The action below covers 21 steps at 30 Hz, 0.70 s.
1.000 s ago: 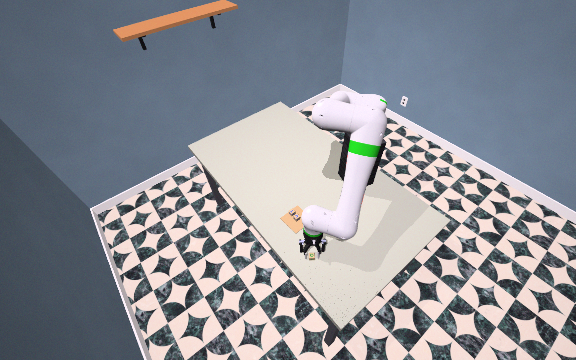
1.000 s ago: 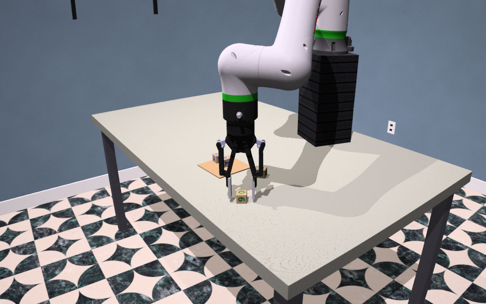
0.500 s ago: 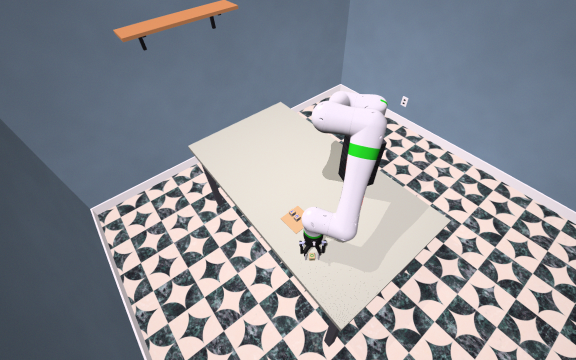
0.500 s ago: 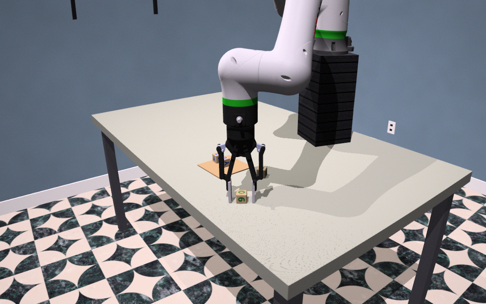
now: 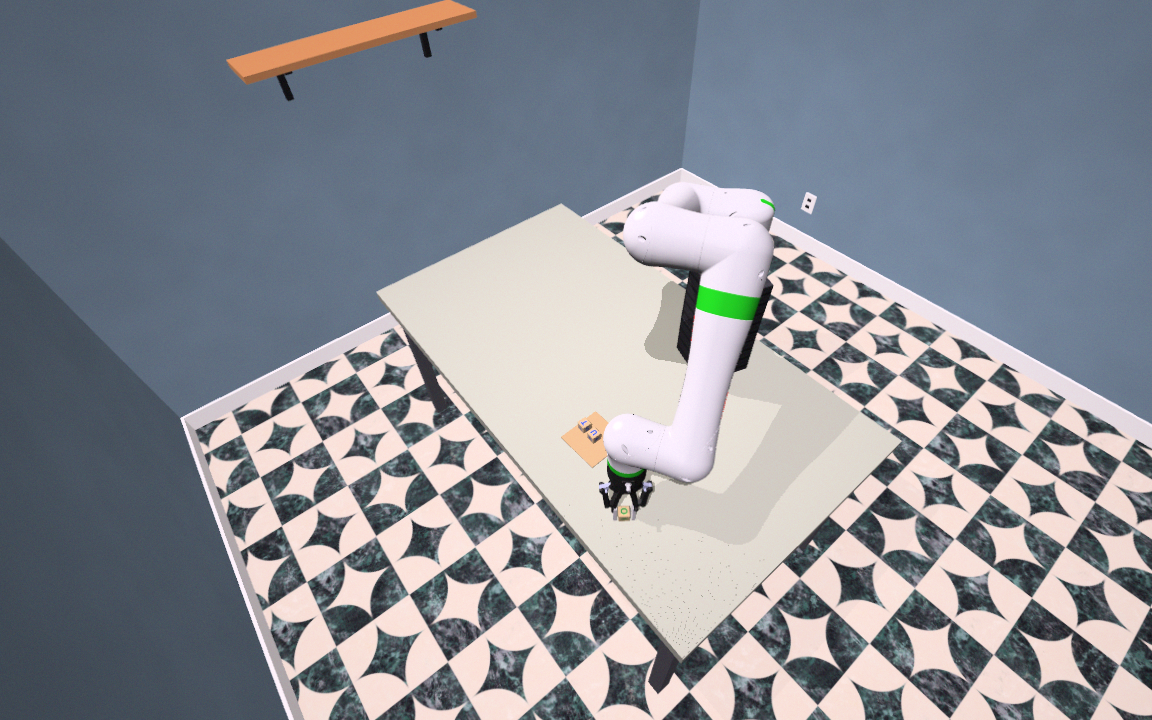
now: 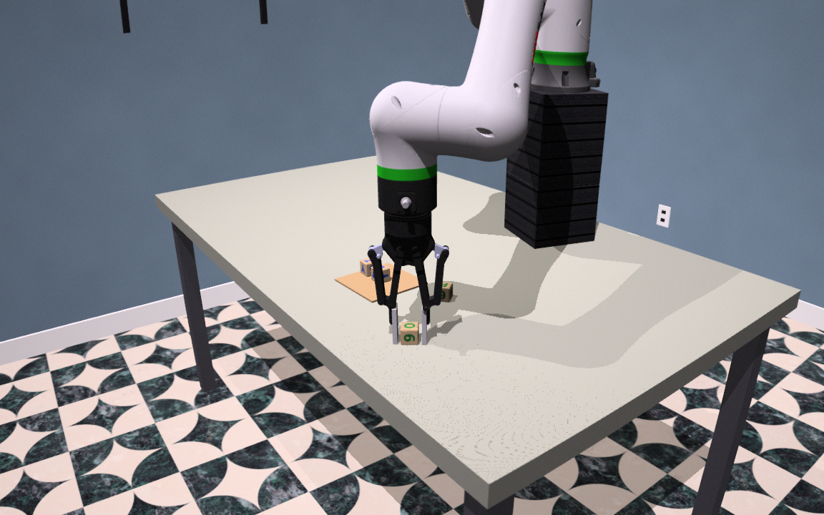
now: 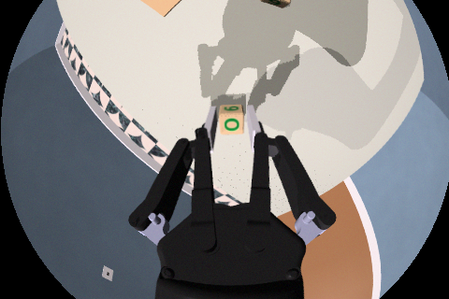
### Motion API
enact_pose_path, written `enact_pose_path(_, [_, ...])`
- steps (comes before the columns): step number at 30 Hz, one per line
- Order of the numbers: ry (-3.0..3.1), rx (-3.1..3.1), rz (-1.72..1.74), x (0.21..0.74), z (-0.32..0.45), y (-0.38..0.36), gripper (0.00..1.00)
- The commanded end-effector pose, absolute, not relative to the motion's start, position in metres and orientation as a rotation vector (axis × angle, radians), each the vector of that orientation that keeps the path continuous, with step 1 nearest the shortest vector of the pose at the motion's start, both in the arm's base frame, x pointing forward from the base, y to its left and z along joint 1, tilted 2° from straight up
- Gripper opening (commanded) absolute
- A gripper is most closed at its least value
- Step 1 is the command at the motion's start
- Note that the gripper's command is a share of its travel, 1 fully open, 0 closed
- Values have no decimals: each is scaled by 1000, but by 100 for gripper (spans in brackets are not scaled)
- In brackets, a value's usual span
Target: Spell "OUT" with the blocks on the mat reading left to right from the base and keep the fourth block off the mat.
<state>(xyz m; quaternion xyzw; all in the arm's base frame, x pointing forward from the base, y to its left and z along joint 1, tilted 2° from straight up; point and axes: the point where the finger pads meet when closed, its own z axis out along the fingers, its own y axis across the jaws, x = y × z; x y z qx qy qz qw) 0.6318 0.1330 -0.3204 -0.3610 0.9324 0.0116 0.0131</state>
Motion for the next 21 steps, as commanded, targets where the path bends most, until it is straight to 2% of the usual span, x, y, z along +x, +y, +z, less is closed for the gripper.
enact_pose_path(1, [2905,-1125,36,632,-320,133,28])
enact_pose_path(6, [2905,-1125,36,632,-320,133,28])
enact_pose_path(7, [2905,-1125,36,632,-320,133,16])
enact_pose_path(21, [2905,-1125,36,632,-320,133,16])
